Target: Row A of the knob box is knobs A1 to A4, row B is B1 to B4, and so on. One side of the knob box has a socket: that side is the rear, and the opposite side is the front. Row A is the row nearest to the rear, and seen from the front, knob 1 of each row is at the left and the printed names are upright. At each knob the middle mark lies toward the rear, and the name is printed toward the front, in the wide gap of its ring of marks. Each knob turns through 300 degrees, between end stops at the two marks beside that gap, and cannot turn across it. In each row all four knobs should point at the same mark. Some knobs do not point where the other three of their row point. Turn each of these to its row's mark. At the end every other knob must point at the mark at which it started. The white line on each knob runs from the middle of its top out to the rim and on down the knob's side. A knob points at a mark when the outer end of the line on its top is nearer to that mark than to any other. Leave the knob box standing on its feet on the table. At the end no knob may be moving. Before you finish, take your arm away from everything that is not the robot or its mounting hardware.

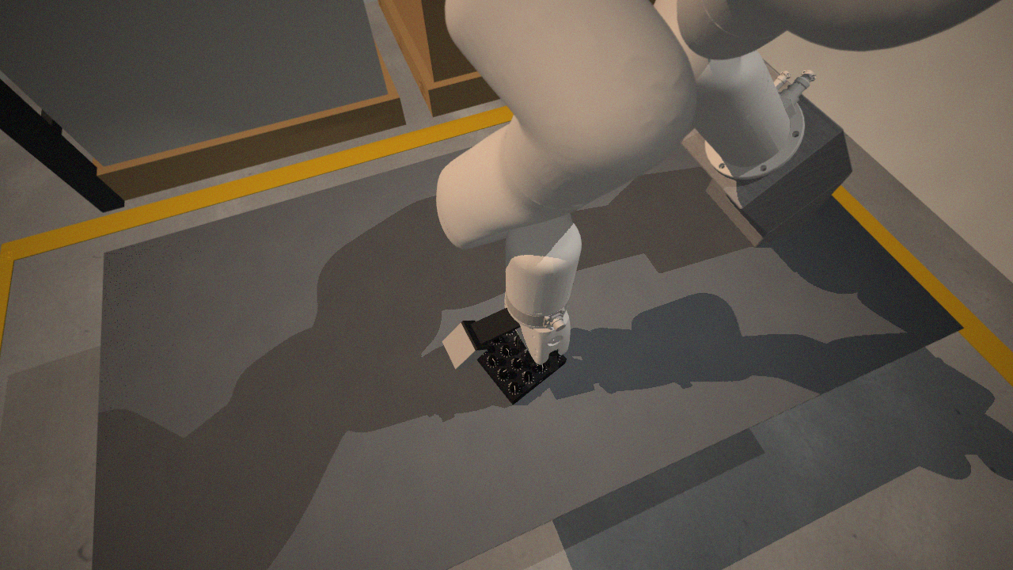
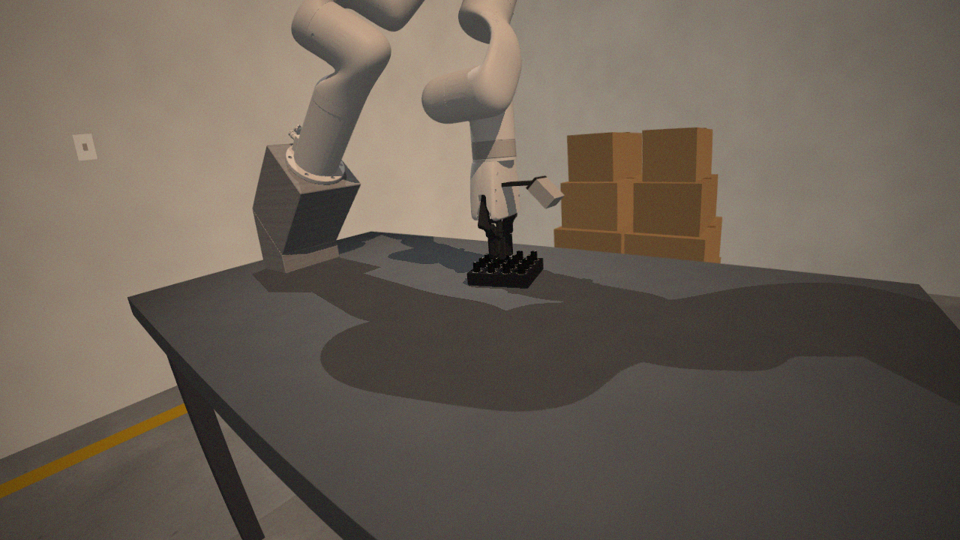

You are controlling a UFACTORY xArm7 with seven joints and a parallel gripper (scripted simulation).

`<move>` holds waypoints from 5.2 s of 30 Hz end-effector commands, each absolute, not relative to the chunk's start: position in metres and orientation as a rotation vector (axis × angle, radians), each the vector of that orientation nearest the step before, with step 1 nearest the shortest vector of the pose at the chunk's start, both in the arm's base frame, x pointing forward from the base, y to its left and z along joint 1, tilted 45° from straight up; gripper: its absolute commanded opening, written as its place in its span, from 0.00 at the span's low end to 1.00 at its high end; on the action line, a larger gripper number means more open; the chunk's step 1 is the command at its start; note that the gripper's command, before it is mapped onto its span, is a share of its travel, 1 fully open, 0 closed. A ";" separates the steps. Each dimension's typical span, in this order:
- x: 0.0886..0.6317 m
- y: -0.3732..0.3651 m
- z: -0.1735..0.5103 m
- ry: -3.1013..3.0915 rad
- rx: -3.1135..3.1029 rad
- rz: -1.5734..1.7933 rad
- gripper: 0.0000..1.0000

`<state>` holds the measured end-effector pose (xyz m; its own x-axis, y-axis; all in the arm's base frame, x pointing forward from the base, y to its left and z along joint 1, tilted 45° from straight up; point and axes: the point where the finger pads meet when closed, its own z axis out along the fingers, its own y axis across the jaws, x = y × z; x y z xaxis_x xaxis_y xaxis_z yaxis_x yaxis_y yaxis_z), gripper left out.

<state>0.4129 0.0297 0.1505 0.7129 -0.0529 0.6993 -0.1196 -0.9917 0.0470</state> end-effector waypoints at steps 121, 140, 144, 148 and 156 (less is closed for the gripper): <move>0.416 0.029 0.148 0.372 2.688 1.063 0.19; 0.415 0.029 0.149 0.372 2.688 1.063 0.19; 0.411 0.030 0.153 0.372 2.688 1.063 0.19; 0.404 0.031 0.161 0.372 2.688 1.063 0.19; 0.392 0.033 0.172 0.372 2.688 1.063 0.19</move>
<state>0.3992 0.0321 0.1647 0.6988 0.3164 0.6415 0.1519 -0.9420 0.2992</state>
